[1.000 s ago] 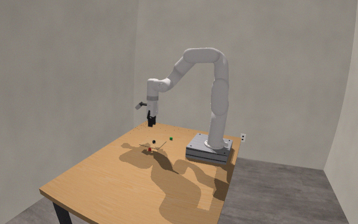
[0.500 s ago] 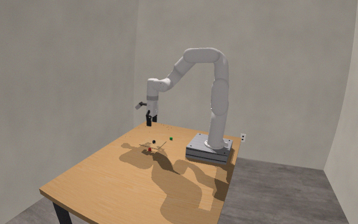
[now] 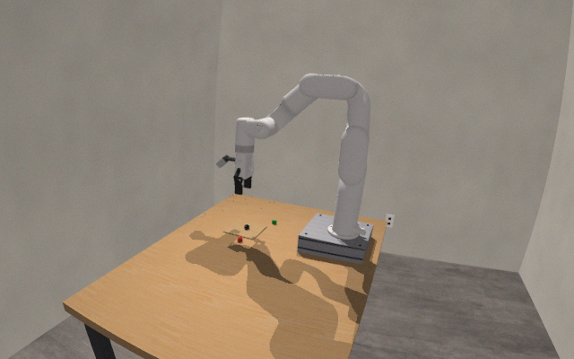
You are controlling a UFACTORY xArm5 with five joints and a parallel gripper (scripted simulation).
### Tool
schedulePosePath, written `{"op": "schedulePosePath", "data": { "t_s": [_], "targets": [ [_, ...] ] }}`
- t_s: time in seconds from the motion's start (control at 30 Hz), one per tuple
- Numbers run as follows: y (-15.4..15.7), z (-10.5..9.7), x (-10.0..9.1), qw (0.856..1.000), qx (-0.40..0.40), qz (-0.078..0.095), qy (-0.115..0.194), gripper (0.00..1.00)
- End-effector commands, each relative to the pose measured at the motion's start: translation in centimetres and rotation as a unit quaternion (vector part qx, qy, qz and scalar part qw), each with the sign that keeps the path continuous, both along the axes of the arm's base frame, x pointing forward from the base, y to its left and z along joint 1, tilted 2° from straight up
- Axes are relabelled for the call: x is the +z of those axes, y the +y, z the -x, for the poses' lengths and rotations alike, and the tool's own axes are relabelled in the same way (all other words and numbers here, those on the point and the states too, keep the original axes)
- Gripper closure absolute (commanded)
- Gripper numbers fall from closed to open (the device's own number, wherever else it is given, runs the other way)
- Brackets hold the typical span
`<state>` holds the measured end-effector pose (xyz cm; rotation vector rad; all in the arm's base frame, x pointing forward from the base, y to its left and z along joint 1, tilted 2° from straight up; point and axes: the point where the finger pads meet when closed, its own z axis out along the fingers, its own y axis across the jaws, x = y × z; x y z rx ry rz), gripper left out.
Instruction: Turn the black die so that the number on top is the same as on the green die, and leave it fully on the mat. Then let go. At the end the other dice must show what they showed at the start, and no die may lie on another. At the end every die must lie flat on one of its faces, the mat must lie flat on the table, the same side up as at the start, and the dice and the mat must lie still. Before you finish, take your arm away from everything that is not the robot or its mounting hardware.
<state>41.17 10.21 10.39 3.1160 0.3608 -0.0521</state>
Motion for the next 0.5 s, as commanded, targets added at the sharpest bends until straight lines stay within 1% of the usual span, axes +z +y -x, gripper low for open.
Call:
{"op": "schedulePosePath", "data": {
  "t_s": [0.0,0.2,0.47],
  "targets": [
    [0.0,0.0,0.7,1.000,0.000,0.000,0.000,0.00],
    [0.0,-0.1,1.6,1.000,0.000,0.000,0.000,0.00],
    [0.0,-0.1,1.7,1.000,0.000,0.000,0.000,0.00]
  ]
}}
